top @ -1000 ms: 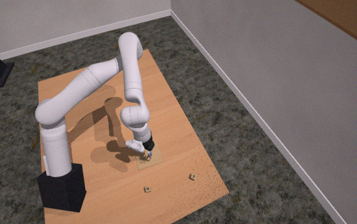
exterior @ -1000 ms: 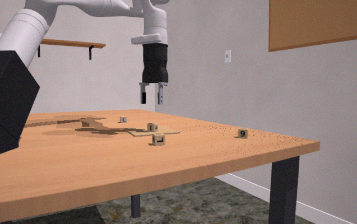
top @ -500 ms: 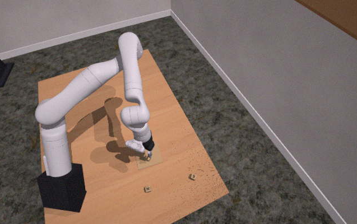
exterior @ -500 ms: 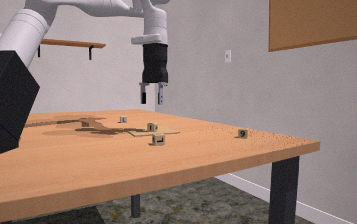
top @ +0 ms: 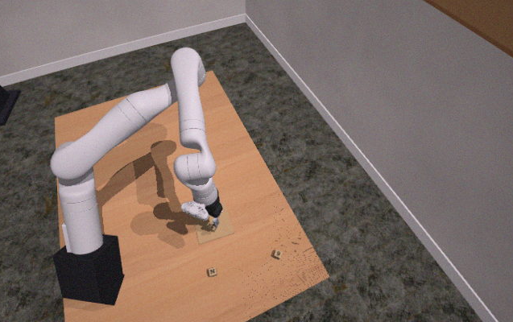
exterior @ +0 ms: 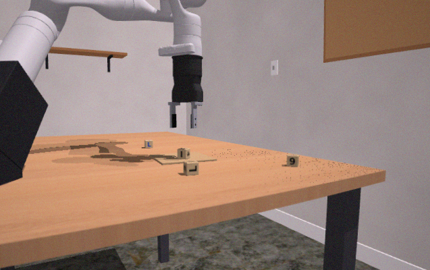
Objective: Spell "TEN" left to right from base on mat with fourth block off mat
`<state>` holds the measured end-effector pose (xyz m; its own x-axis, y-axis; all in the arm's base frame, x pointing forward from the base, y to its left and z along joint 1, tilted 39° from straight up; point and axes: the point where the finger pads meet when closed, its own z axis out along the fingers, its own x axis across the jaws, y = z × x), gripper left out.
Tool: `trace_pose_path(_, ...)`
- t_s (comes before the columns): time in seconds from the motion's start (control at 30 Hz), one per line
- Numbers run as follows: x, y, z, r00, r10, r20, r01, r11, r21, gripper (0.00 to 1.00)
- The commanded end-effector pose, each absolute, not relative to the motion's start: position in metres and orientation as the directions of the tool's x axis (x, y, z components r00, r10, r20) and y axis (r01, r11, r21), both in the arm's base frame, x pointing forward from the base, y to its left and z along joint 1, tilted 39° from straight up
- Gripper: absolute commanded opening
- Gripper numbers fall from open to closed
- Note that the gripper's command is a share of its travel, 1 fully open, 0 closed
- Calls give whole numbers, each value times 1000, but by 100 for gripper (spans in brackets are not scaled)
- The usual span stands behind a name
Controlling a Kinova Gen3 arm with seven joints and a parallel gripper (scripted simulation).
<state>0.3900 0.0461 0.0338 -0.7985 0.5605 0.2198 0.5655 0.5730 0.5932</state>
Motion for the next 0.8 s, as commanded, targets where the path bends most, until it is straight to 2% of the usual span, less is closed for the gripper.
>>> trace_pose_path(0.0, 390, 48, 31, -798, 560, 221, 566, 574, 592, 100)
trace_pose_path(0.77, 397, 65, 9, -798, 560, 221, 566, 574, 592, 100)
